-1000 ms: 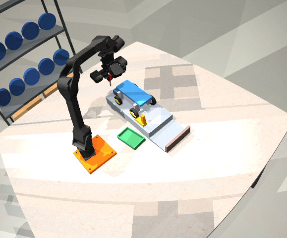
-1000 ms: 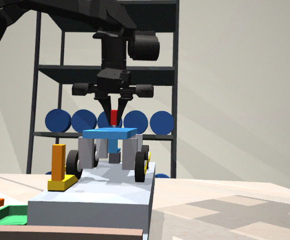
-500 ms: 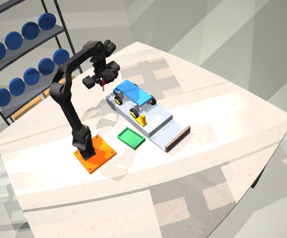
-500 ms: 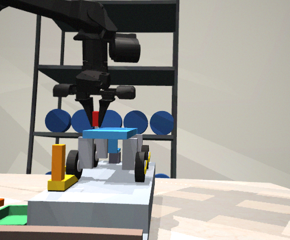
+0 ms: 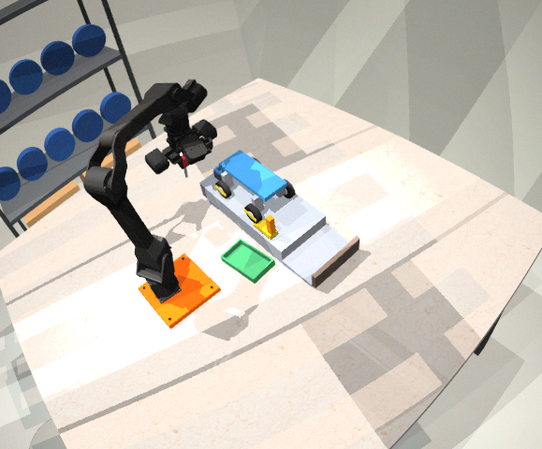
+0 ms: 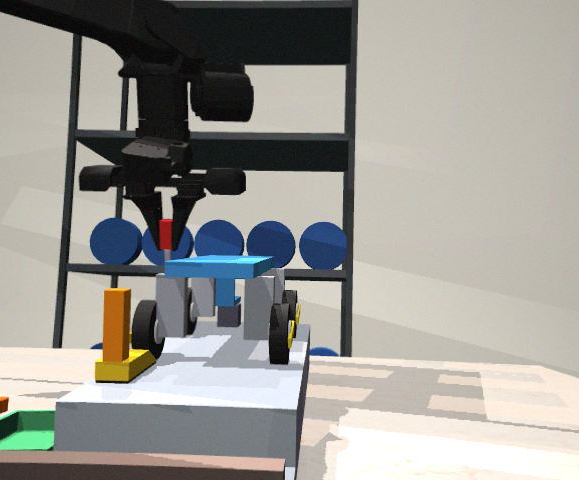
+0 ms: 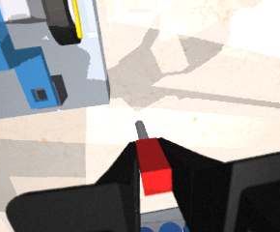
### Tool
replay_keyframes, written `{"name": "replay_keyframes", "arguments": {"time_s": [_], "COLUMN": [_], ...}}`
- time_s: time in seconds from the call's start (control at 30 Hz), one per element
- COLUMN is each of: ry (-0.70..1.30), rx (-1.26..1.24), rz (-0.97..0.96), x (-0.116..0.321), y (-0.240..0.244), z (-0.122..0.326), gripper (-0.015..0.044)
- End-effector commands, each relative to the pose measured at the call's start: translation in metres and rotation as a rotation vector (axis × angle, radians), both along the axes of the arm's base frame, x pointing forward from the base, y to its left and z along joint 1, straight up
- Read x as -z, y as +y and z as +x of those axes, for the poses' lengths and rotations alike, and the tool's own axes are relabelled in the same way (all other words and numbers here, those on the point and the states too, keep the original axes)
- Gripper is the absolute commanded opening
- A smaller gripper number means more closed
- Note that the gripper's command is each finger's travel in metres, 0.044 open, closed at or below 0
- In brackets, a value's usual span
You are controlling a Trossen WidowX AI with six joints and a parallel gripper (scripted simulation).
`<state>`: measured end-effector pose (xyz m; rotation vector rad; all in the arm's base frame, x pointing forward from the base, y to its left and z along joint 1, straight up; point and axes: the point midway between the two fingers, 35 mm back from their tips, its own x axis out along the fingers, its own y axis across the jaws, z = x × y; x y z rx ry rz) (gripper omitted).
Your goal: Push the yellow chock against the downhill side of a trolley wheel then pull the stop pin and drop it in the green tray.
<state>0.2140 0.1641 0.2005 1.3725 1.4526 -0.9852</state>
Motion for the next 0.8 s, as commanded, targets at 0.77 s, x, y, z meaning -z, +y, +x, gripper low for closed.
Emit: {"name": "replay_keyframes", "arguments": {"time_s": [0.77], "ry": [-0.008], "rx": [0.001], "rz": [-0.009], "x": [0.021], "y": [-0.096], "z": [0.010], "gripper": [0.0000]}}
